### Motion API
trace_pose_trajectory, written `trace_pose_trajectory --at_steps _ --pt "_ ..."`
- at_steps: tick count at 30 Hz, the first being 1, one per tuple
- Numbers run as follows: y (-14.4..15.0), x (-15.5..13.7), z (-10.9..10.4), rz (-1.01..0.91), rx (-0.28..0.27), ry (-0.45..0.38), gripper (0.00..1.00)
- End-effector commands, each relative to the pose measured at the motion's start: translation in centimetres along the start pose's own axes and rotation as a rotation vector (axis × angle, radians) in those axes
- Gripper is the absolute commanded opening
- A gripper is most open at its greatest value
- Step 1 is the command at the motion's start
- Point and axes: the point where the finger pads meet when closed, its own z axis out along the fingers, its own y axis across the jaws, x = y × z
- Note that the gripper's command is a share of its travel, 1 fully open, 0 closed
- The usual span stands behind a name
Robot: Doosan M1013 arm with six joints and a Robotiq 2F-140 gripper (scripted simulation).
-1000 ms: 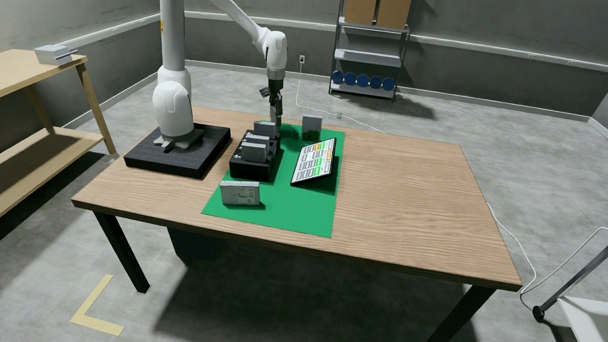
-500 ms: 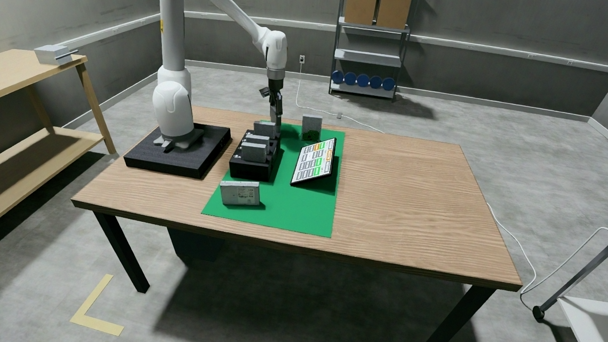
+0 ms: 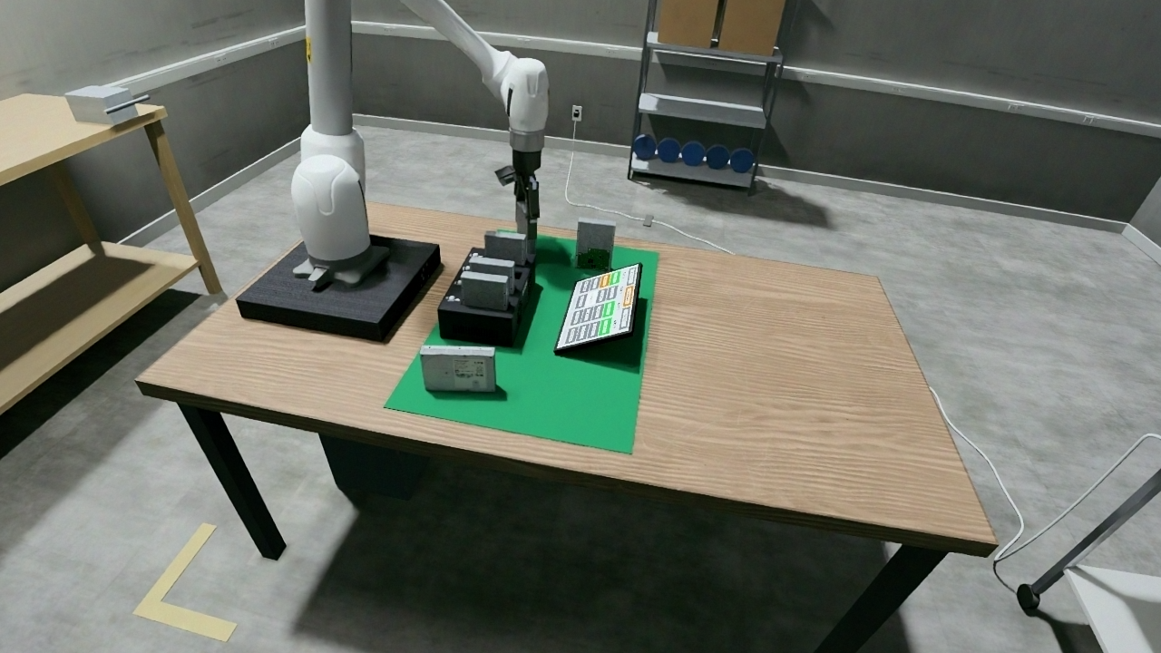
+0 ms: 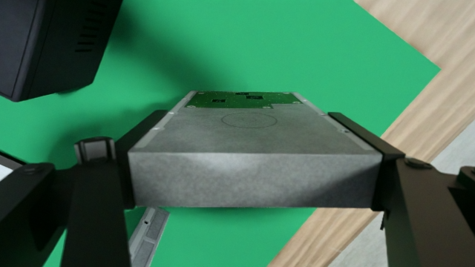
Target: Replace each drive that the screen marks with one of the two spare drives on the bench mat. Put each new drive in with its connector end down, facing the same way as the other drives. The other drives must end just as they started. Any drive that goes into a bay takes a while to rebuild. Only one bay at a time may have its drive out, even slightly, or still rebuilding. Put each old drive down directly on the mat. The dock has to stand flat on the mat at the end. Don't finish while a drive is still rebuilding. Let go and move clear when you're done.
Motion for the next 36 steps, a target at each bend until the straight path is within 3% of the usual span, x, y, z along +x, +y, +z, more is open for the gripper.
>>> trace_pose_trajectory --at_steps 1,3,4,36 --pt "0.01 -0.04 -0.08 0.0 0.0 -0.001 0.7" --pt "0.01 -0.04 -0.09 0.0 0.0 -0.001 0.7" --pt "0.01 -0.04 -0.09 0.0 0.0 -0.001 0.1" --pt "0.01 -0.04 -0.86 0.0 0.0 -0.001 0.1"
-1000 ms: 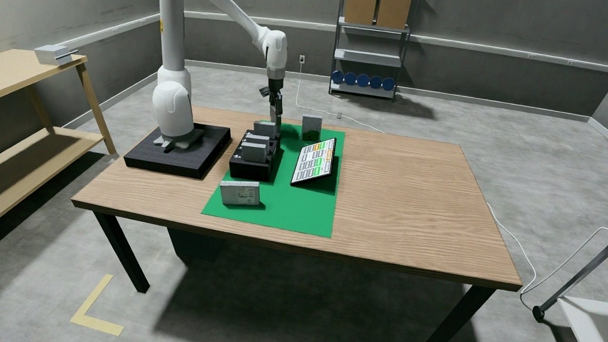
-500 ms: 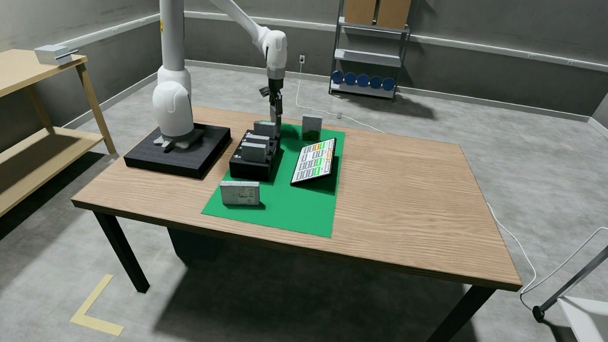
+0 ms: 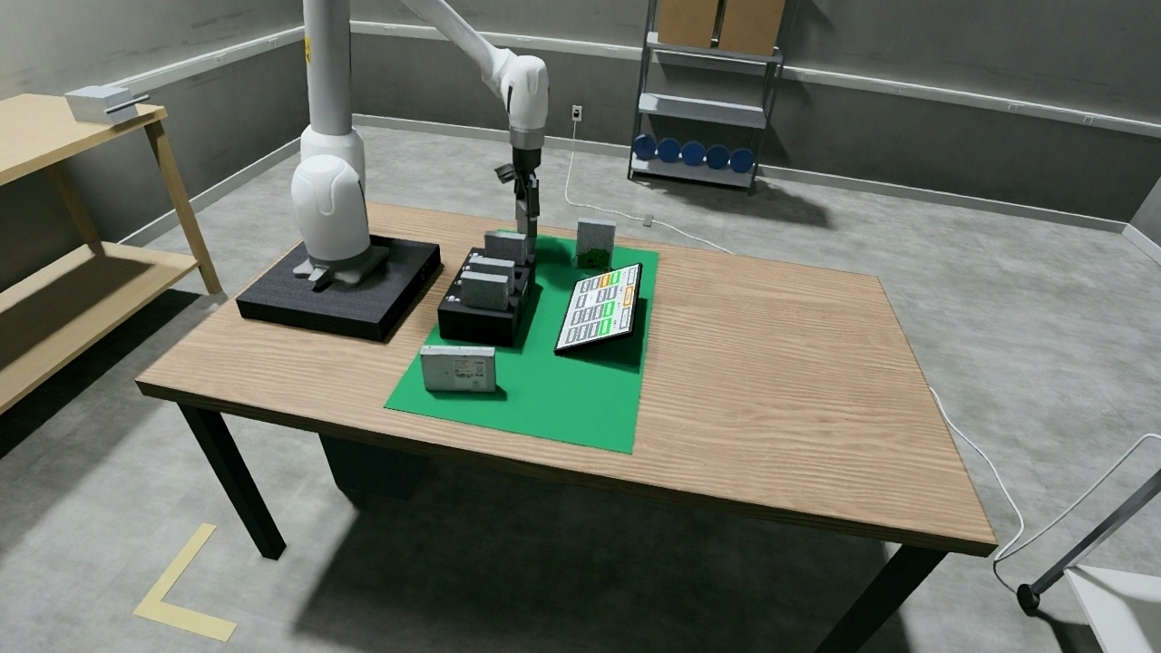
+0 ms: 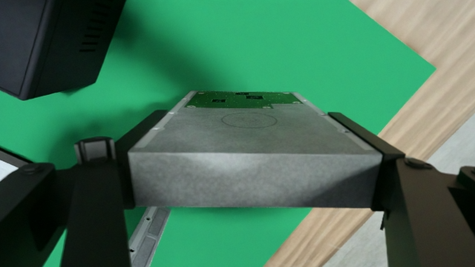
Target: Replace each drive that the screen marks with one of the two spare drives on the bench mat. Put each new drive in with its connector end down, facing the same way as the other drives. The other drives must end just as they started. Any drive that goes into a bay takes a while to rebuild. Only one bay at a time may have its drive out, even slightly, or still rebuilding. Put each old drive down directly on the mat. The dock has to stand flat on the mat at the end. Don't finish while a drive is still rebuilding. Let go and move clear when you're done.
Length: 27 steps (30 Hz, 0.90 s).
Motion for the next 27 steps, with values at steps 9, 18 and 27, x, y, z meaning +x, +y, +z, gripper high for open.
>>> trace_pose_trajectory --at_steps 9,18,27 --pt "0.0 0.0 -1.4 0.0 0.0 -0.001 0.1" --pt "0.0 0.0 -3.7 0.0 0.0 -0.001 0.1" --pt "0.0 0.0 -6.2 0.0 0.0 -0.001 0.1"
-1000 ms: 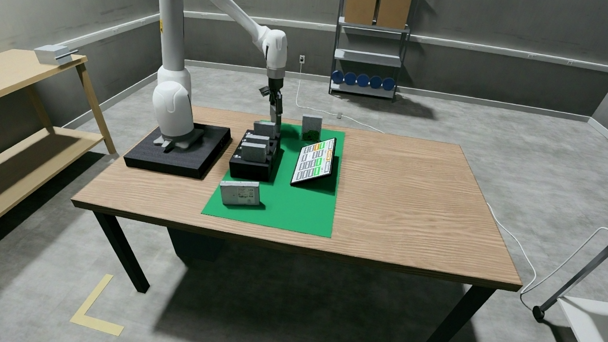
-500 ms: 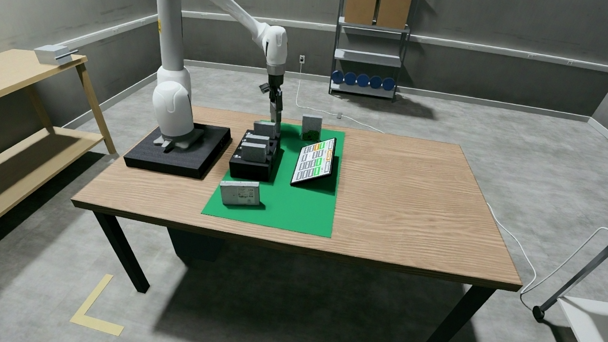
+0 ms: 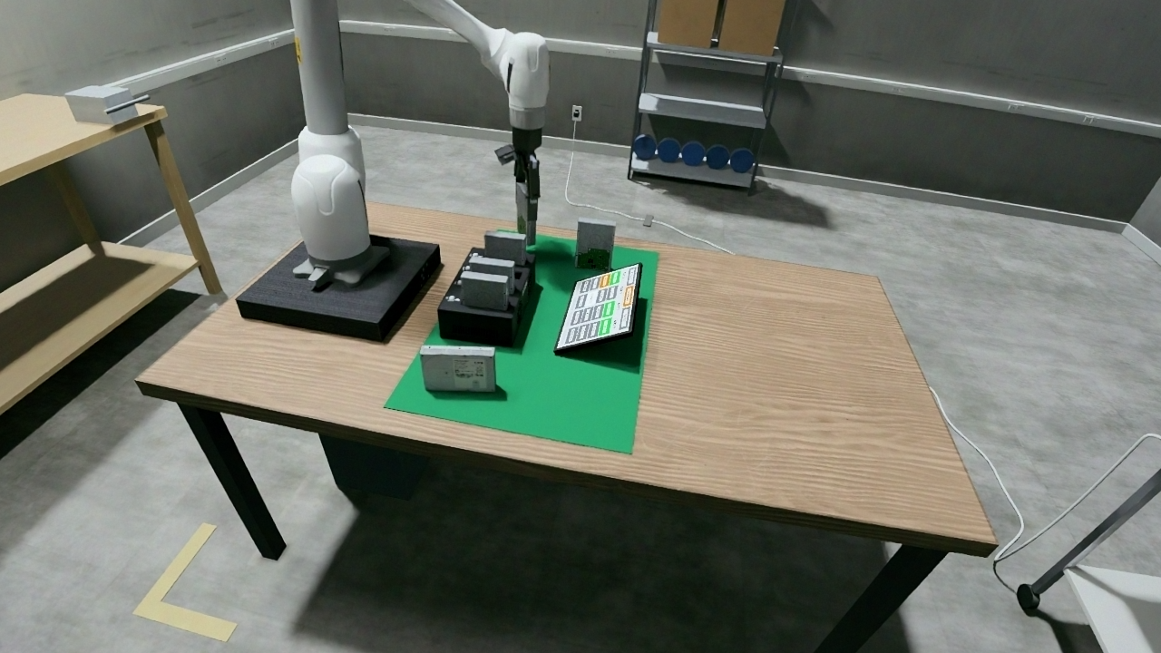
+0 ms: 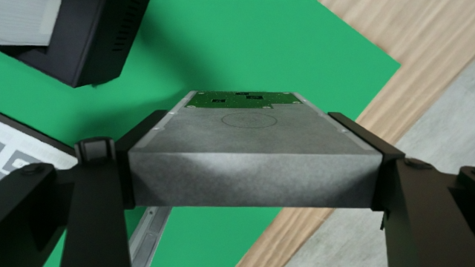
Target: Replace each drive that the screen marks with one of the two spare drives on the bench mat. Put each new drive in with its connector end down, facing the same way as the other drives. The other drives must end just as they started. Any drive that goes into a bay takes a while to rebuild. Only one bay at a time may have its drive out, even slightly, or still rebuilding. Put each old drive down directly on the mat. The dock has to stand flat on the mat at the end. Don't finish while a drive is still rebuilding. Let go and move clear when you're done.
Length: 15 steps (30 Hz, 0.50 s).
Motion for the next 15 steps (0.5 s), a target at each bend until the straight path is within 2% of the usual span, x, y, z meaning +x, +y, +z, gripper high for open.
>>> trace_pose_trajectory --at_steps 1,10,12,15 --pt "0.0 0.0 -1.3 0.0 0.0 -0.001 0.1" --pt "0.0 0.0 -4.7 0.0 0.0 -0.001 0.1" --pt "0.0 0.0 -4.7 0.0 0.0 -0.001 0.1" --pt "0.0 0.0 -5.8 0.0 0.0 -0.001 0.1"
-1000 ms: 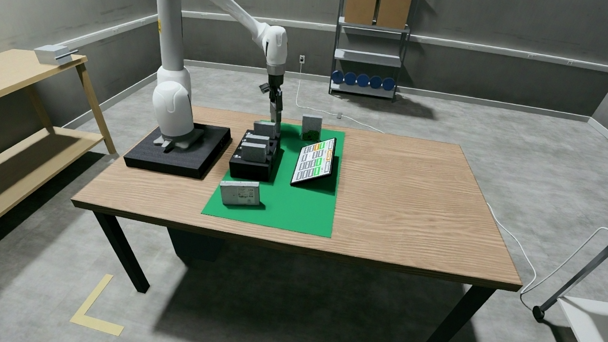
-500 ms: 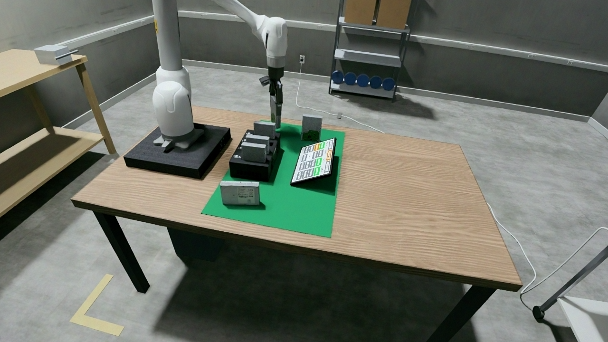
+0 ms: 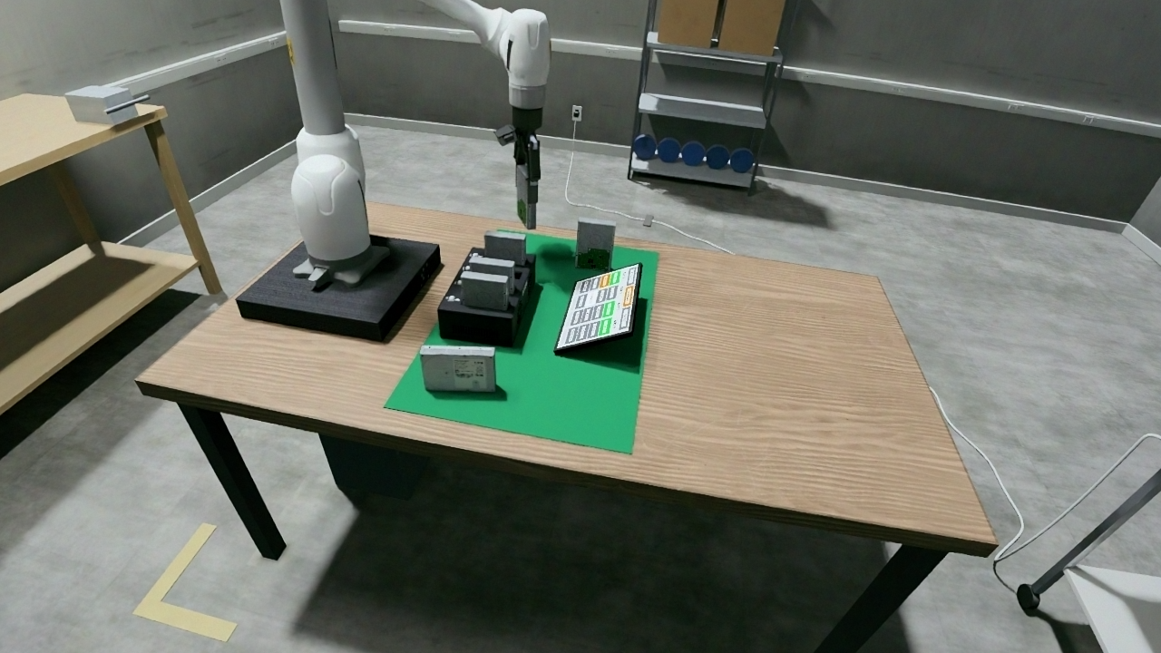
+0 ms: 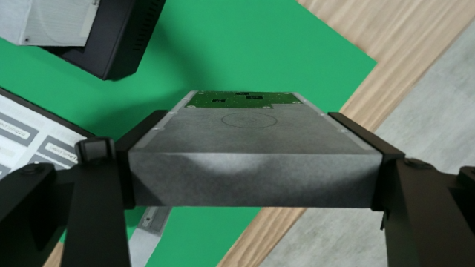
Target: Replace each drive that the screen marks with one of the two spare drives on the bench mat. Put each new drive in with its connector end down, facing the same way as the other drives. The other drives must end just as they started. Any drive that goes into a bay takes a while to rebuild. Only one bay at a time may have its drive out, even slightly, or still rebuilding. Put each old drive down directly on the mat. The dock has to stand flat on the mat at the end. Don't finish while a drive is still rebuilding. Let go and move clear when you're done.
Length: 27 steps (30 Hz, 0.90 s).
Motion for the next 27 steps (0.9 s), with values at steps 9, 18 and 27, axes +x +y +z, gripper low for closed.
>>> trace_pose_trajectory --at_steps 9,18,27 --pt "0.0 0.0 -3.8 0.0 0.0 -0.001 0.1" --pt "0.0 0.0 -5.6 0.0 0.0 -0.001 0.1" --pt "0.0 0.0 -6.9 0.0 0.0 -0.001 0.1"
